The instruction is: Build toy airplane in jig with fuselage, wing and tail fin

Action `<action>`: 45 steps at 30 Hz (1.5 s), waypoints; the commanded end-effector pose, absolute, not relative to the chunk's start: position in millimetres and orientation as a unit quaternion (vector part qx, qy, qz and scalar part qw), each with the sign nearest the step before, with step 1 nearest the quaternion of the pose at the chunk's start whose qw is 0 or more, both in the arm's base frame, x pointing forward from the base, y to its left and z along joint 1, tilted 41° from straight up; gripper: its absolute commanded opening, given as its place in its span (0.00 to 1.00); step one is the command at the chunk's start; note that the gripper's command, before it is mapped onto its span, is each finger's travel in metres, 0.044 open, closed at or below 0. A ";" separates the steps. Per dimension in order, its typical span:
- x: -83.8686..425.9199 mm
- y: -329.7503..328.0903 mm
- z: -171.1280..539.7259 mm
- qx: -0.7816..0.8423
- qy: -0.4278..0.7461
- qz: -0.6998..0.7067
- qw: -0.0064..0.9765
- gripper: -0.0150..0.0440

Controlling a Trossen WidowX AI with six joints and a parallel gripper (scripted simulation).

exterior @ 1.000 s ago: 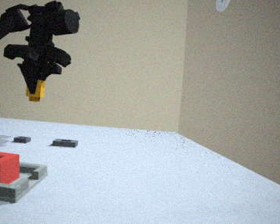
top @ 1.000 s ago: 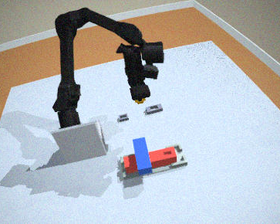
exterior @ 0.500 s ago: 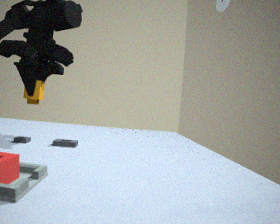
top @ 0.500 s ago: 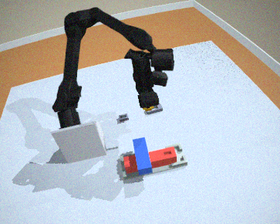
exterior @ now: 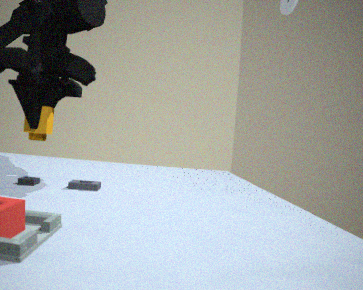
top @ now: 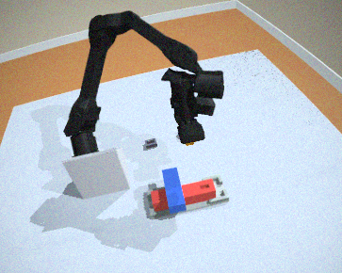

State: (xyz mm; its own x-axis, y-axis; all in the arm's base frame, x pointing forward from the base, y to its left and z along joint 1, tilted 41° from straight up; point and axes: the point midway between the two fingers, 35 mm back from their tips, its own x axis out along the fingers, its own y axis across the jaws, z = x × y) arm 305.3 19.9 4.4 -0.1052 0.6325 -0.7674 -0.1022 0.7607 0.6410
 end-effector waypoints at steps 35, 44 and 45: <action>326.8 -36.2 -93.8 0.196 0.682 0.295 0.640 0.25; 326.7 -36.1 -93.8 0.196 0.682 0.295 0.640 0.37; 326.7 -36.1 -93.8 0.196 0.682 0.295 0.640 0.37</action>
State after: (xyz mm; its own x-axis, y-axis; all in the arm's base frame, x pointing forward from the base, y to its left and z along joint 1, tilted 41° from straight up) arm 326.8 -35.6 -92.9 -0.1049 0.6479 -0.7545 -0.1046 0.7473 0.6562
